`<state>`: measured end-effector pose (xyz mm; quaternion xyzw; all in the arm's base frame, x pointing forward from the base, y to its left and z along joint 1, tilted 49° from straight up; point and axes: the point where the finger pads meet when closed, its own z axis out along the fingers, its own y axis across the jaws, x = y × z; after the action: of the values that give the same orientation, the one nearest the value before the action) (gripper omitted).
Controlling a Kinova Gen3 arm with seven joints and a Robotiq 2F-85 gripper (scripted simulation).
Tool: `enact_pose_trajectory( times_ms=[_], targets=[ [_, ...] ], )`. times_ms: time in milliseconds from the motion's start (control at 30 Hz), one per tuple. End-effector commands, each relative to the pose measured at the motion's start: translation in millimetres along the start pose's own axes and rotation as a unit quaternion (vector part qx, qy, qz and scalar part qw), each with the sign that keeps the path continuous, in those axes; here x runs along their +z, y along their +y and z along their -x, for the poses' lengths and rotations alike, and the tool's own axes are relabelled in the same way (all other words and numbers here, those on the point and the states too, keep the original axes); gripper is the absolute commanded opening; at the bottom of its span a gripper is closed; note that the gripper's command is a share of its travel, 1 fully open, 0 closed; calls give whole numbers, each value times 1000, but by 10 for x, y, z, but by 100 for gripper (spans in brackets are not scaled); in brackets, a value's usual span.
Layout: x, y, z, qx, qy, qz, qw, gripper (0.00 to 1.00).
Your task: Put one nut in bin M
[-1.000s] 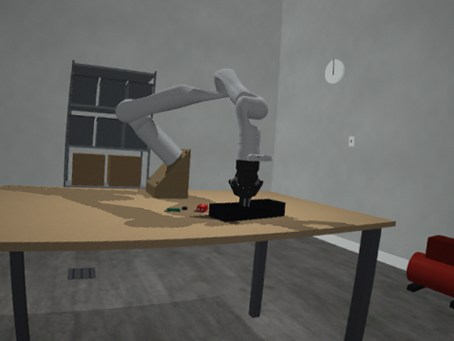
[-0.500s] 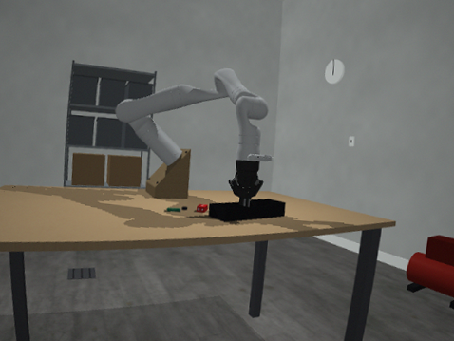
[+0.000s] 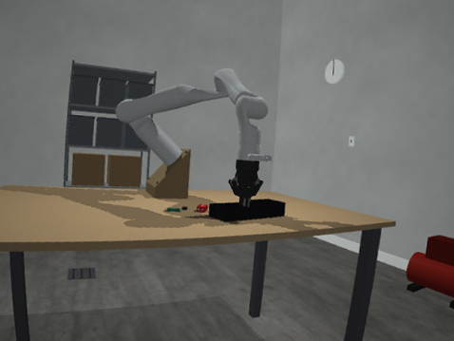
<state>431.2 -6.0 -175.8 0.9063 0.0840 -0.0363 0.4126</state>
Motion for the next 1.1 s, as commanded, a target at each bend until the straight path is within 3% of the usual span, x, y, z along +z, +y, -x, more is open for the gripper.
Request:
enact_pose_trajectory(
  times_ms=[0, 633, 800, 1067],
  targets=[
    [-82, 16, -4, 2, 1, 2, 1000, 9],
    [-312, 7, -9, 1, 2, 2, 1000, 9],
    [-515, 3, -12, 2, 2, 1, 1000, 9],
    [-613, 2, -13, 1, 3, 0, 1000, 9]
  ],
)
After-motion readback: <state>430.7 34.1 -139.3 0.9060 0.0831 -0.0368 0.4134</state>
